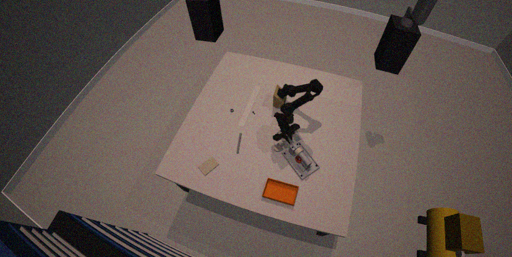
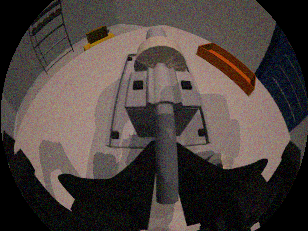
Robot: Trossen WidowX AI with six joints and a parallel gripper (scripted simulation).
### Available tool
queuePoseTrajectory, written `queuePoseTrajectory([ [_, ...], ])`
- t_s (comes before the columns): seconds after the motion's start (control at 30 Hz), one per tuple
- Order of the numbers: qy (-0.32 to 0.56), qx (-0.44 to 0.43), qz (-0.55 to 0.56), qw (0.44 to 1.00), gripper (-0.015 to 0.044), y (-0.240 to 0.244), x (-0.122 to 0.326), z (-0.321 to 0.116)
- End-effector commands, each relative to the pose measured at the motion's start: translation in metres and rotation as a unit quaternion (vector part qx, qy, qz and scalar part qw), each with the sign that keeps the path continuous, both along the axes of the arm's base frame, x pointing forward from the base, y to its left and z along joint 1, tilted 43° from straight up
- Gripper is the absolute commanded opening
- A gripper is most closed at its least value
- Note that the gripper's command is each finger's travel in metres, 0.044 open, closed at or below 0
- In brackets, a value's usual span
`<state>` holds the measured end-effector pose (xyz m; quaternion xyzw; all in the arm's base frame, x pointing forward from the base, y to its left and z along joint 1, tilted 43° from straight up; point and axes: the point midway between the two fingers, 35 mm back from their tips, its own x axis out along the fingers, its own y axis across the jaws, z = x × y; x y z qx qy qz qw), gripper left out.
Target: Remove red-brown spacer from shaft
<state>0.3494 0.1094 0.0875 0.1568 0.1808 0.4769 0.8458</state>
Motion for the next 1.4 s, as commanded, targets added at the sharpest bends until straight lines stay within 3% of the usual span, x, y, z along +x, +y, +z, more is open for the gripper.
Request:
queuePoseTrajectory([
  [0.0,-0.003,0.000,0.001,1.000,0.0000,0.0026,0.0024,0.0028],
  [1.37,-0.003,0.000,0.001,1.000,0.0000,0.0017,0.0013,0.0020],
])
